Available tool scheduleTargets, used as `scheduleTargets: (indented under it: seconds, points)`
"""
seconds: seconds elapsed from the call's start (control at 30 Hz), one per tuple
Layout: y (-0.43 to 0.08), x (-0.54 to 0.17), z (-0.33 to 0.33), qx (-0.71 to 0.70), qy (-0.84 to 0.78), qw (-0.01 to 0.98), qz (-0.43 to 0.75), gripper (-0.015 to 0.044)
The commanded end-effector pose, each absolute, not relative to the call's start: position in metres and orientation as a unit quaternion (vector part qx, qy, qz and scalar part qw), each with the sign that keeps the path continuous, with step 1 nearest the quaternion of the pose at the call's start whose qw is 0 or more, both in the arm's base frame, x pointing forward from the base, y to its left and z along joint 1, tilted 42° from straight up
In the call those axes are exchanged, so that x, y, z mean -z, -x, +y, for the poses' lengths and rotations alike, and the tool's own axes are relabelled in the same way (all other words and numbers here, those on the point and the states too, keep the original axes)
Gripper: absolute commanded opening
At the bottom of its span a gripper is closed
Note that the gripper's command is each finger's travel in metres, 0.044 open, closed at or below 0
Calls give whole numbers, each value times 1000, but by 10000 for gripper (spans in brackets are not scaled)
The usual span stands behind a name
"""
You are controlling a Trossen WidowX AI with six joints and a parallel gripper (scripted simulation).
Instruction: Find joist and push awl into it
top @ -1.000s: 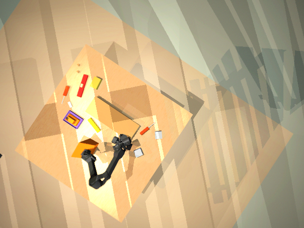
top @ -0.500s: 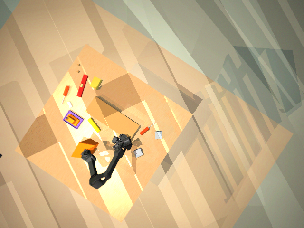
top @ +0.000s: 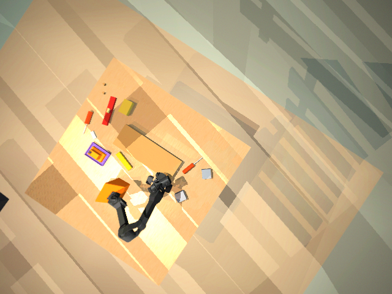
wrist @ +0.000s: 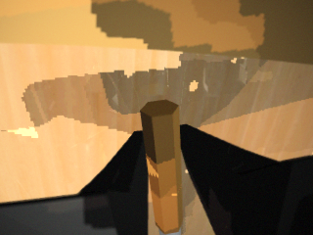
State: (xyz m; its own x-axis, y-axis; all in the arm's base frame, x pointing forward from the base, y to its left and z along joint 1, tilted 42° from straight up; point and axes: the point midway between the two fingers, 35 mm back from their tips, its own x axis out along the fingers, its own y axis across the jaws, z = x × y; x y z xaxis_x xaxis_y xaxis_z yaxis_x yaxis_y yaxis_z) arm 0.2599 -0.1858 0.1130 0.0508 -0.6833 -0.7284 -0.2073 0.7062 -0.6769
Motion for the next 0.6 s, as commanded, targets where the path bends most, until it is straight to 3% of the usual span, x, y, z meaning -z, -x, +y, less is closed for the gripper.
scheduleTargets:
  seconds: [0.0, 0.57]
  points:
    - [-263, -125, -175, 185, 334, 647, 660, 0]
    - [-246, -200, -108, 184, 335, 647, 660, 0]
